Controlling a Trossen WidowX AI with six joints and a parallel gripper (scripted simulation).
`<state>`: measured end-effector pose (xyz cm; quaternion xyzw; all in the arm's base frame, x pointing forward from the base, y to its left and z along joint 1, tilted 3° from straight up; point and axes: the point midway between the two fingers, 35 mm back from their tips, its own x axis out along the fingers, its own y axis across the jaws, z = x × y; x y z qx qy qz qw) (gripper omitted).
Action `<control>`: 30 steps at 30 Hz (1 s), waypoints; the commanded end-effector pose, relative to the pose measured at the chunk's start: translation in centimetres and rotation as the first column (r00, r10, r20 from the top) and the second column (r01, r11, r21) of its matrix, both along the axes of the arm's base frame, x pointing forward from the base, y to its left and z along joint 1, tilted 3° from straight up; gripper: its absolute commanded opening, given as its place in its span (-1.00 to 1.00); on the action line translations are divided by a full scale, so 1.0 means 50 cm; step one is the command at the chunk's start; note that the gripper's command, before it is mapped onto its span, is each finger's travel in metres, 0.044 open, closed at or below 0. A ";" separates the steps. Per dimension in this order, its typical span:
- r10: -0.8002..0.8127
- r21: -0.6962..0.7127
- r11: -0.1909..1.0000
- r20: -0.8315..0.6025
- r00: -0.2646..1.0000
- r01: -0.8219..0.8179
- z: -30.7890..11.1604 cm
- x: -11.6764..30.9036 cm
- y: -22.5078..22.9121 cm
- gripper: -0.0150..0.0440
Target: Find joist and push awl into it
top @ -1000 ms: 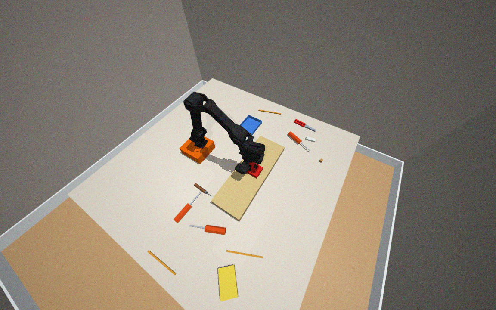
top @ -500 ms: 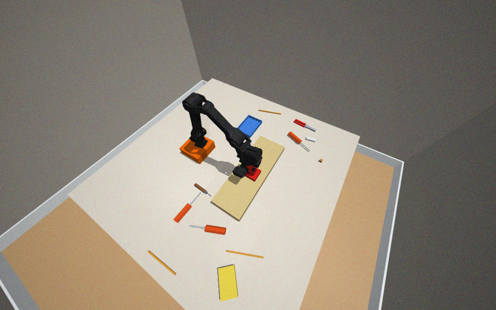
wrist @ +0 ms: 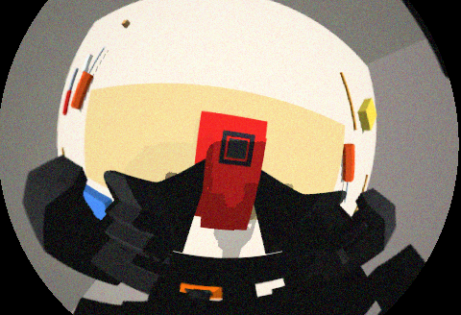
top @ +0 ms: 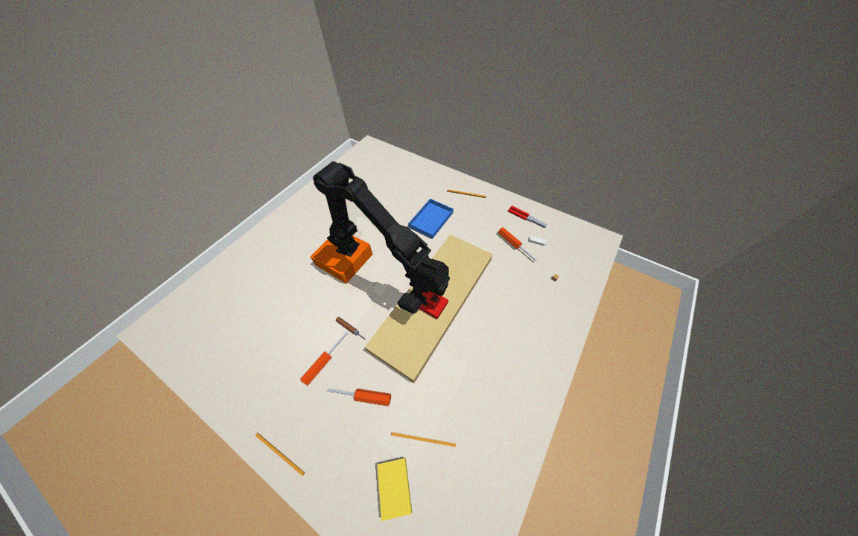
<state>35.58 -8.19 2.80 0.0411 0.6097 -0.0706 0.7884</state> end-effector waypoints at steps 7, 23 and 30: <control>-0.003 -0.003 1.000 -0.001 1.000 0.003 0.001 -0.006 -0.035 -0.49; -0.003 -0.005 1.000 -0.002 1.000 0.003 0.002 -0.014 -0.083 -0.49; -0.003 -0.006 1.000 -0.002 1.000 0.003 0.003 -0.017 -0.103 -0.49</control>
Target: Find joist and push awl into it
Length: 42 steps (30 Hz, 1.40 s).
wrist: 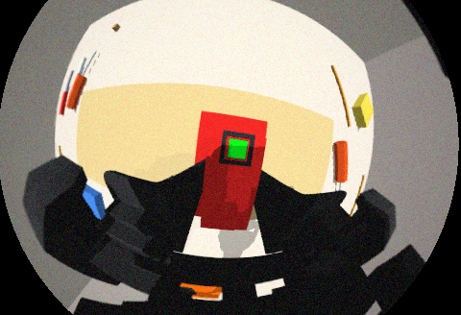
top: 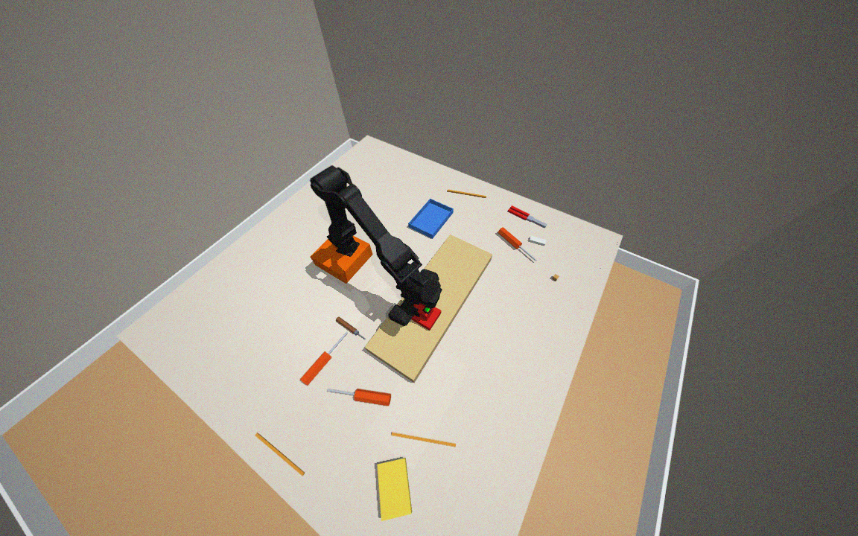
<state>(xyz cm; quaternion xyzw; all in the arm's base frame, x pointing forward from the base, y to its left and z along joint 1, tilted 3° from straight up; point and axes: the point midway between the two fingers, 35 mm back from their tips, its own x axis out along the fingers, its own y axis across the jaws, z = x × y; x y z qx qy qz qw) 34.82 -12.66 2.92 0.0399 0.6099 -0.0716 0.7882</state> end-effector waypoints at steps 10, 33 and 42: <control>-0.003 -0.004 1.000 -0.001 1.000 0.003 0.001 -0.007 -0.044 -0.49; -0.003 -0.006 1.000 -0.002 1.000 0.003 0.004 -0.018 -0.112 -0.49; -0.003 -0.007 1.000 -0.002 1.000 0.003 0.005 -0.023 -0.139 -0.49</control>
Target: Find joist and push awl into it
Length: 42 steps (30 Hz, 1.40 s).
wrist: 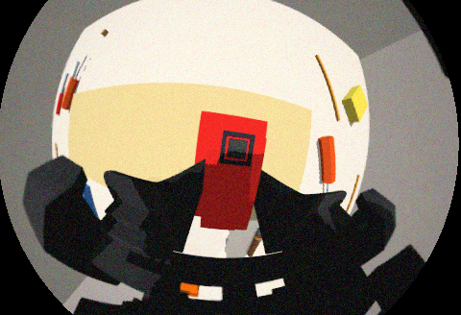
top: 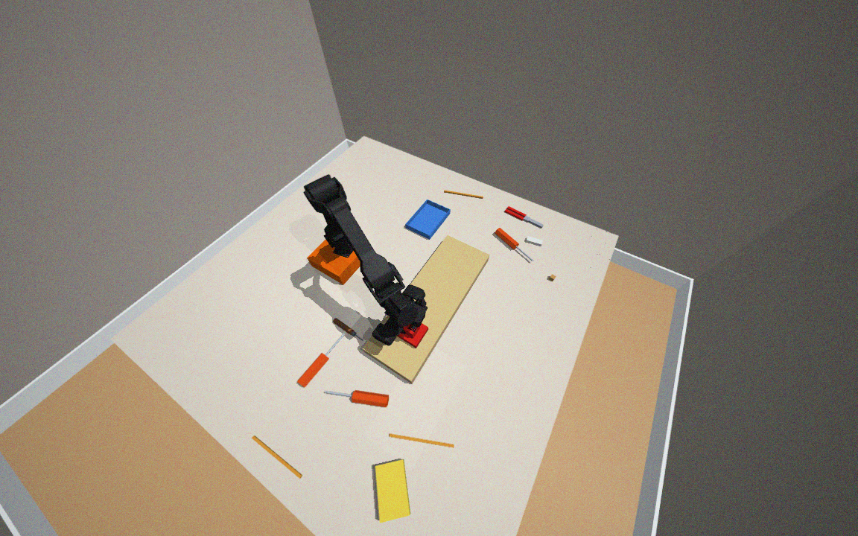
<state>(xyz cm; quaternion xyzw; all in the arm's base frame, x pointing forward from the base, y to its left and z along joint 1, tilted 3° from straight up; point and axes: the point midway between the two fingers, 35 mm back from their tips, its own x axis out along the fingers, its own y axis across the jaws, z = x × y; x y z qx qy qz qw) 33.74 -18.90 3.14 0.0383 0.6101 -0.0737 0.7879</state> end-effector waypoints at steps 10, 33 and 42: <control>-0.002 -0.003 1.000 -0.001 1.000 0.002 0.001 -0.006 -0.044 -0.49; -0.002 -0.006 1.000 -0.002 1.000 0.002 0.004 -0.018 -0.112 -0.49; -0.001 -0.004 1.000 -0.001 1.000 0.001 0.005 -0.018 -0.112 -0.49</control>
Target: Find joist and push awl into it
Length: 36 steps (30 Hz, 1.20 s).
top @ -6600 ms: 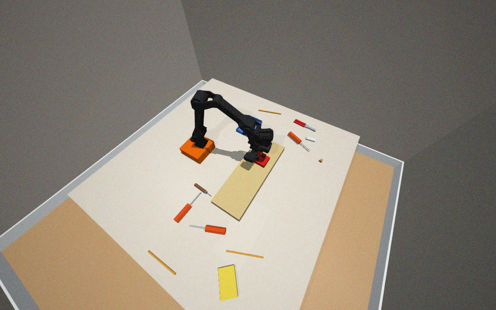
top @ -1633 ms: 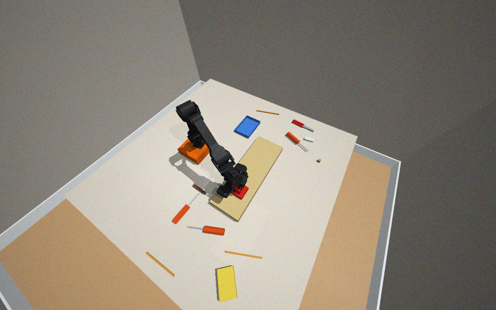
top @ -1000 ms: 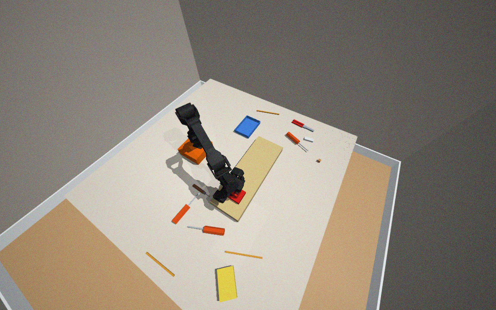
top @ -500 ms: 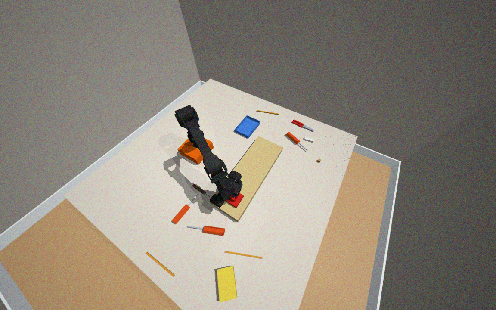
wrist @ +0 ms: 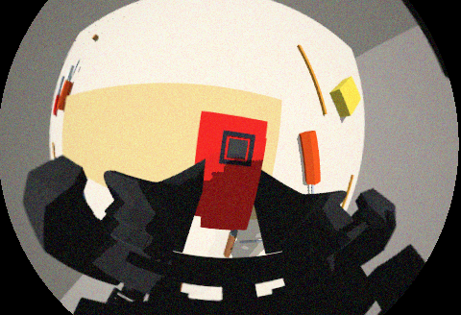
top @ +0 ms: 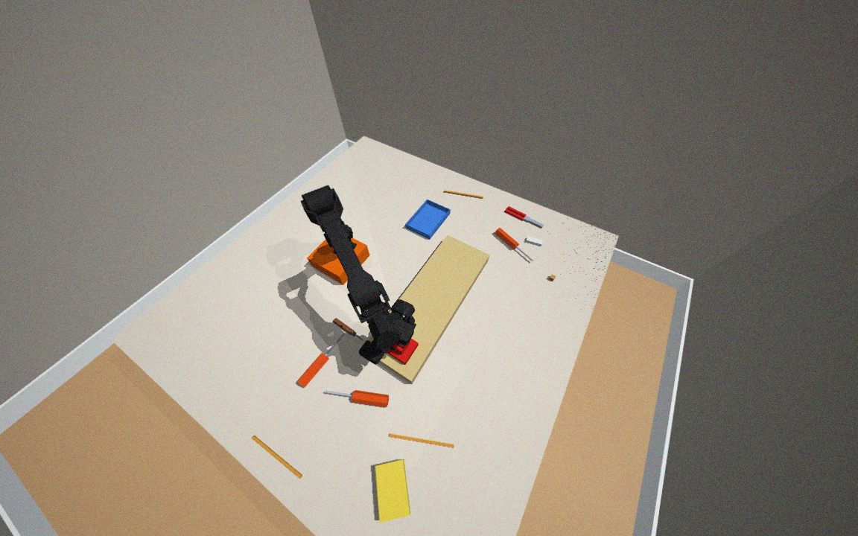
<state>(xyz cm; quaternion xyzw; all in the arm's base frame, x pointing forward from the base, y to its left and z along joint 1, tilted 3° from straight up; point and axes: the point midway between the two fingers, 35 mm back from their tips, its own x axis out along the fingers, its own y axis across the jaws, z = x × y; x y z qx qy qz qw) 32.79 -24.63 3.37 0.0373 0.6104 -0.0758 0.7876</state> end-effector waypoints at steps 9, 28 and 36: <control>0.001 0.000 1.000 0.000 1.000 -0.001 0.026 0.004 -0.001 -0.49; 0.000 -0.002 1.000 0.000 1.000 0.000 0.201 0.005 -0.002 -0.49; 0.078 0.001 0.997 0.002 0.997 -0.078 0.197 0.038 0.053 -0.49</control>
